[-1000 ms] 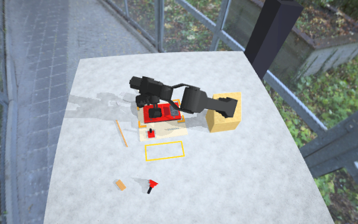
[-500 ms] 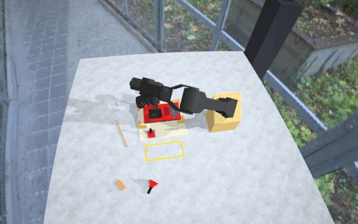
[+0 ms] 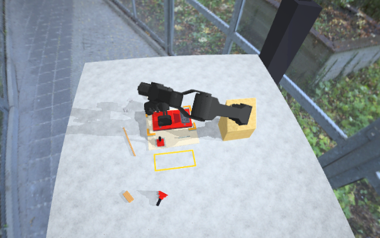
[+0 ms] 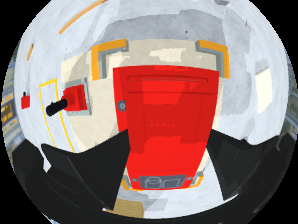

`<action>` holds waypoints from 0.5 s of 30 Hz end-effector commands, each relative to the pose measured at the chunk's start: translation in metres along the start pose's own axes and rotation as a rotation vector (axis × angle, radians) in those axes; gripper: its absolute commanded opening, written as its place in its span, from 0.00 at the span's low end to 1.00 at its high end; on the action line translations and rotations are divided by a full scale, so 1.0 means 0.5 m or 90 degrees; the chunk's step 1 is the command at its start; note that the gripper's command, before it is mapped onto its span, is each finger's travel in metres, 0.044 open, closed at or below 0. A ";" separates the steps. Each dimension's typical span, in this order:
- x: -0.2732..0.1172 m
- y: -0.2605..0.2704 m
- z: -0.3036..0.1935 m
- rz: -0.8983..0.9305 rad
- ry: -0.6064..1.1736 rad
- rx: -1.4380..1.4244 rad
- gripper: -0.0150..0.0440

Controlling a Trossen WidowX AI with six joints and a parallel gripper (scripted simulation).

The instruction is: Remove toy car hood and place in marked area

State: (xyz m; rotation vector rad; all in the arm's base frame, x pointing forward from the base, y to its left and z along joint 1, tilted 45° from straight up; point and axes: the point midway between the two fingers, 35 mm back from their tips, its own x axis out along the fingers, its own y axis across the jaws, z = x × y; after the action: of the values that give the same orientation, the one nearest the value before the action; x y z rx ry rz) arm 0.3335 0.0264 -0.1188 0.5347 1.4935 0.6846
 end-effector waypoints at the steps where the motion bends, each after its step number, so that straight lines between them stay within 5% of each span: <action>1: -0.005 0.000 0.001 0.000 -0.001 -0.002 0.41; 5: -0.010 -0.001 0.001 -0.001 -0.001 -0.002 0.25; 15: -0.023 -0.001 0.001 -0.001 -0.001 -0.001 0.25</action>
State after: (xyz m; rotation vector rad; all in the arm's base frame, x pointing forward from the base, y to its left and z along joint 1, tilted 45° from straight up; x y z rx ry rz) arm 0.3342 0.0207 -0.1123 0.5379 1.4935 0.6849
